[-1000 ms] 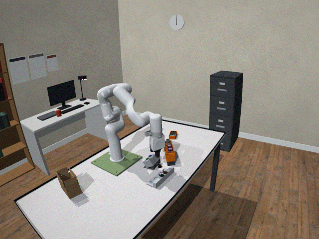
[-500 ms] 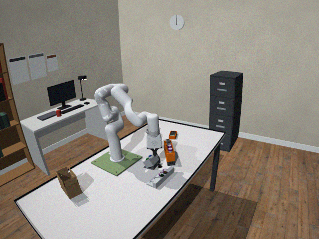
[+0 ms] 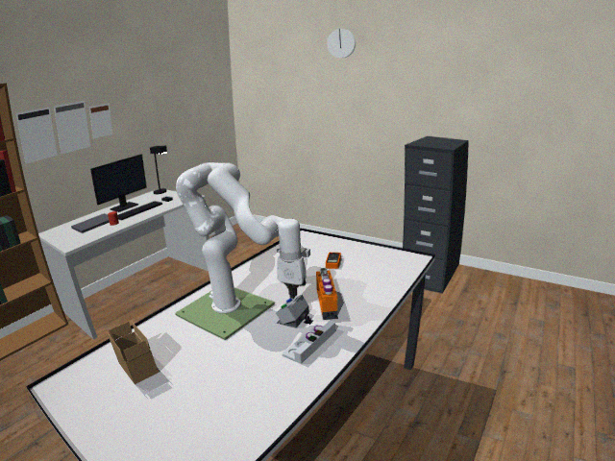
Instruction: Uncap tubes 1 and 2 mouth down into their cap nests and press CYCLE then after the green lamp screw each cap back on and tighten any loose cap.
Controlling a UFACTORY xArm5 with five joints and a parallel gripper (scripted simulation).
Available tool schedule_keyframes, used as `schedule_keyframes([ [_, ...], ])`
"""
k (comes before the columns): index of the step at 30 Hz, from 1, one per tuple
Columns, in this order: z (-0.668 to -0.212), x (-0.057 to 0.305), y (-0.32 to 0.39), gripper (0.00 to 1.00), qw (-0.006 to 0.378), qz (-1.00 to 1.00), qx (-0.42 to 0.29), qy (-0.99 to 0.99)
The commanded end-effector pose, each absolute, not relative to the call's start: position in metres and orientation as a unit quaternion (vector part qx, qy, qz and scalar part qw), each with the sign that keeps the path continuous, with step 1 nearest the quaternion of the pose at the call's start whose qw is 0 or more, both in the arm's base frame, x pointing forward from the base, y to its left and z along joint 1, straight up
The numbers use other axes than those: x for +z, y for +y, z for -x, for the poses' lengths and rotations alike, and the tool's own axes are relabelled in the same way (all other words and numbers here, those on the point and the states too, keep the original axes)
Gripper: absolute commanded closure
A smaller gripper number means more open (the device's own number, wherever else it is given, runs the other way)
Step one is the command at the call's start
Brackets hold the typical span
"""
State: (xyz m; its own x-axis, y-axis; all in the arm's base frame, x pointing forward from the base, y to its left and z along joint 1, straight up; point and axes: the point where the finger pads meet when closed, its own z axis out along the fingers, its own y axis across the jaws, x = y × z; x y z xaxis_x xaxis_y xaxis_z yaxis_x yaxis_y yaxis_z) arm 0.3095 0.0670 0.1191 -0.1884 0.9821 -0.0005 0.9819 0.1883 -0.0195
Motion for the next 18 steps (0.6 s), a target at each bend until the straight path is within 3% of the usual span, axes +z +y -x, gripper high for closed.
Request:
schedule_keyframes([
  [1, -0.282, 0.112, 0.086, 1.0, -0.003, 0.665, 0.002, -0.747],
  [18, -0.264, 0.106, 0.098, 1.0, -0.003, 0.665, 0.002, -0.747],
])
